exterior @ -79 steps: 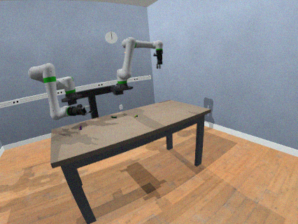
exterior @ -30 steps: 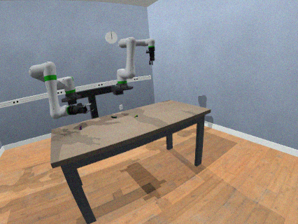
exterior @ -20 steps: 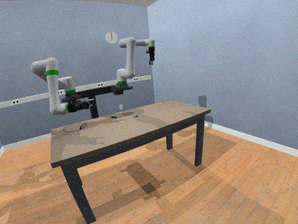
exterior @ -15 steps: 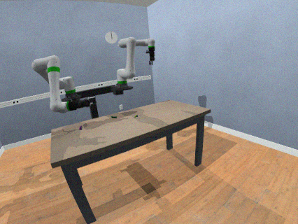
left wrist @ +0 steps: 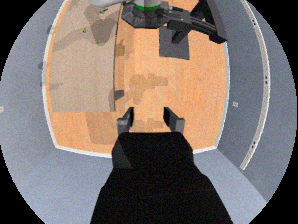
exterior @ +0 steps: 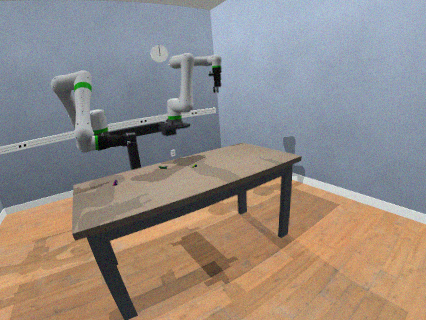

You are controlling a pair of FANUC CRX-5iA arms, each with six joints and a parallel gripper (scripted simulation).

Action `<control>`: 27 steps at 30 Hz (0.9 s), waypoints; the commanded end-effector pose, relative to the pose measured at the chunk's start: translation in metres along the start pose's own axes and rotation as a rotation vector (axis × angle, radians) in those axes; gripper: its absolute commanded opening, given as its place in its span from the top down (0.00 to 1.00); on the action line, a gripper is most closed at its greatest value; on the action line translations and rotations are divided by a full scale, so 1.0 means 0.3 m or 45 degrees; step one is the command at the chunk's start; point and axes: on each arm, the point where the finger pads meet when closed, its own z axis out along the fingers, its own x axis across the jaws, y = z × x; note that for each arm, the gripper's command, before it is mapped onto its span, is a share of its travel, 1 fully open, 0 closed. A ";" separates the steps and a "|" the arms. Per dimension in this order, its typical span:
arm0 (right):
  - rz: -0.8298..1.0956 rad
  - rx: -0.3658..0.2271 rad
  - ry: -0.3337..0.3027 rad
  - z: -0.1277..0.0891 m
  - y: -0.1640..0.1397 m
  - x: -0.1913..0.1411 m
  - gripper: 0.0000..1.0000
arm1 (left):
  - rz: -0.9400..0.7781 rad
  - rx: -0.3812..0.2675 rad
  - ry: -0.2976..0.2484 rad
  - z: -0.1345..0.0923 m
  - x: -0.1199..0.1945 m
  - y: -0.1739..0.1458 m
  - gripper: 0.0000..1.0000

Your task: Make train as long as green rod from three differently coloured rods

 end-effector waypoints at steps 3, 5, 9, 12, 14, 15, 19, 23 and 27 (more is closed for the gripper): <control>-0.005 0.138 -0.163 -0.027 -0.061 0.006 0.00 | 0.000 -0.002 0.000 -0.003 0.000 0.001 0.00; -0.014 0.214 -0.296 -0.065 -0.089 0.010 0.00 | 0.000 -0.002 0.000 -0.003 0.000 0.001 0.00; -0.024 0.274 -0.436 -0.111 -0.107 0.021 0.00 | 0.000 -0.002 0.000 -0.003 0.000 0.001 0.00; -0.034 0.311 -0.553 -0.154 -0.114 0.035 0.00 | 0.000 -0.002 0.000 -0.003 0.000 0.001 0.00; -0.042 0.328 -0.633 -0.184 -0.115 0.048 0.00 | 0.000 -0.002 0.000 -0.003 0.000 0.001 0.00; -0.046 0.335 -0.673 -0.200 -0.114 0.056 0.00 | 0.000 -0.002 0.000 -0.003 0.000 0.001 0.00; -0.060 0.347 -0.794 -0.248 -0.109 0.084 0.00 | 0.000 -0.002 0.000 -0.003 0.000 0.001 0.00; -0.086 0.342 -0.977 -0.325 -0.092 0.143 0.00 | 0.000 -0.002 0.000 -0.003 0.000 0.001 0.00; -0.112 0.312 -1.136 -0.395 -0.070 0.212 0.00 | 0.000 -0.002 0.000 -0.003 0.000 0.001 0.00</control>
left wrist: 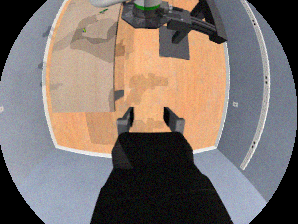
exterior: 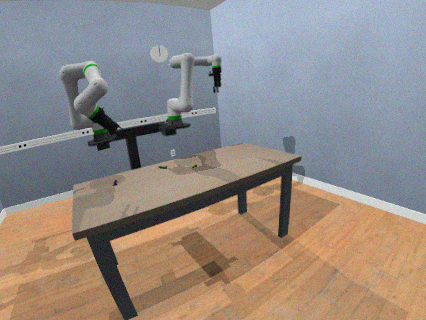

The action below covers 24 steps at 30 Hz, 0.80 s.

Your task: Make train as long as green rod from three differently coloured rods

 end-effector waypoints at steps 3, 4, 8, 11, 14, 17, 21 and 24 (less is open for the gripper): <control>0.012 -0.041 -0.291 -0.178 -0.003 0.004 0.00 | 0.000 -0.002 0.000 -0.003 0.000 0.001 0.00; 0.015 -0.055 -0.330 -0.207 -0.002 0.008 0.00 | 0.000 -0.002 0.000 -0.003 0.000 0.001 0.00; 0.027 -0.118 -0.470 -0.322 0.001 0.031 0.00 | 0.000 -0.002 0.000 -0.003 0.000 0.001 0.00; 0.037 -0.172 -0.561 -0.406 0.001 0.053 0.00 | 0.000 -0.002 0.000 -0.003 0.000 0.001 0.00; 0.046 -0.221 -0.631 -0.476 -0.001 0.076 0.00 | 0.000 -0.002 0.000 -0.003 0.000 0.001 0.00; 0.058 -0.286 -0.709 -0.560 -0.006 0.106 0.00 | 0.000 -0.002 0.000 -0.003 0.000 0.001 0.00; 0.073 -0.365 -0.789 -0.657 -0.014 0.146 0.00 | 0.000 -0.002 0.000 -0.003 0.000 0.001 0.00; 0.063 -0.447 -0.872 -0.752 -0.021 0.183 0.00 | 0.000 -0.002 0.000 -0.003 0.000 0.001 0.00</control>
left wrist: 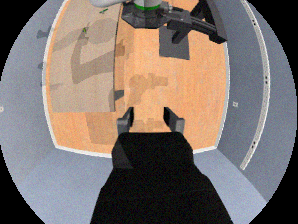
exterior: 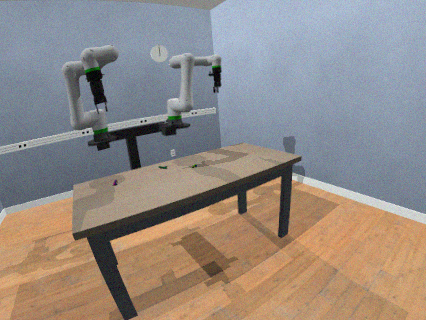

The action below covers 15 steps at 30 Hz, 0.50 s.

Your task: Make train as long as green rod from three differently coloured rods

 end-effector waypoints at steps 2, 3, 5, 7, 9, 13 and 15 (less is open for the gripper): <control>0.010 -0.095 -0.104 -0.117 0.027 -0.029 0.00 | 0.000 -0.002 0.000 -0.003 0.000 0.001 0.00; 0.010 -0.095 -0.104 -0.117 0.027 -0.029 0.00 | 0.000 -0.002 0.000 -0.003 0.000 0.001 0.00; -0.200 -0.087 -0.121 -0.021 0.061 -0.043 0.00 | 0.000 -0.002 0.000 -0.003 0.000 0.001 0.00; -0.214 -0.087 -0.122 -0.015 0.063 -0.044 0.00 | 0.000 -0.002 0.000 -0.003 0.000 0.001 0.00; -0.270 -0.085 -0.126 0.010 0.072 -0.047 0.00 | 0.000 -0.002 0.000 -0.003 0.000 0.001 0.00; -0.436 -0.077 -0.138 0.085 0.095 -0.059 0.00 | 0.000 -0.002 0.000 -0.003 0.000 0.001 0.00; -0.514 -0.073 -0.144 0.121 0.106 -0.064 0.00 | 0.000 -0.002 0.000 -0.003 0.000 0.001 0.00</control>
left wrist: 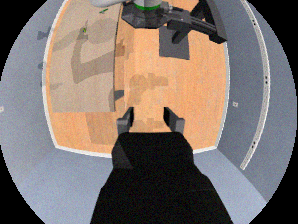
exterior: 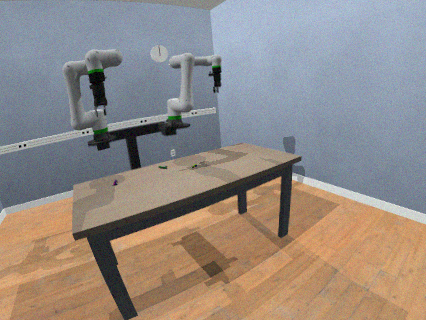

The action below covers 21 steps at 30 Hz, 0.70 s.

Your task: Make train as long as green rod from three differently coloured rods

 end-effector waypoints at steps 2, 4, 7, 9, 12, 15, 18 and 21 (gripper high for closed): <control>-0.253 -0.011 -0.009 0.111 0.026 -0.014 0.00 | 0.000 -0.002 0.000 -0.003 0.000 0.001 0.00; -0.292 -0.011 -0.011 0.129 0.029 -0.016 0.00 | 0.000 -0.002 0.000 -0.003 0.000 0.001 0.00; -0.441 -0.009 -0.018 0.198 0.039 -0.023 0.00 | 0.000 -0.002 0.000 -0.003 0.000 0.001 0.00; -0.510 -0.009 -0.020 0.229 0.043 -0.026 0.00 | 0.000 -0.002 0.000 -0.003 0.000 0.001 0.00; -0.629 -0.007 -0.025 0.282 0.049 -0.030 0.00 | 0.000 -0.002 0.000 -0.003 0.000 0.001 0.00; -0.747 -0.005 -0.030 0.335 0.054 -0.034 0.00 | 0.000 -0.002 0.000 -0.003 0.000 0.001 0.00; -0.866 -0.002 -0.034 0.387 0.057 -0.038 0.00 | 0.000 -0.002 0.000 -0.003 0.000 0.001 0.00; -0.945 0.000 -0.037 0.422 0.059 -0.040 0.00 | 0.000 -0.002 0.000 -0.003 0.000 0.001 0.00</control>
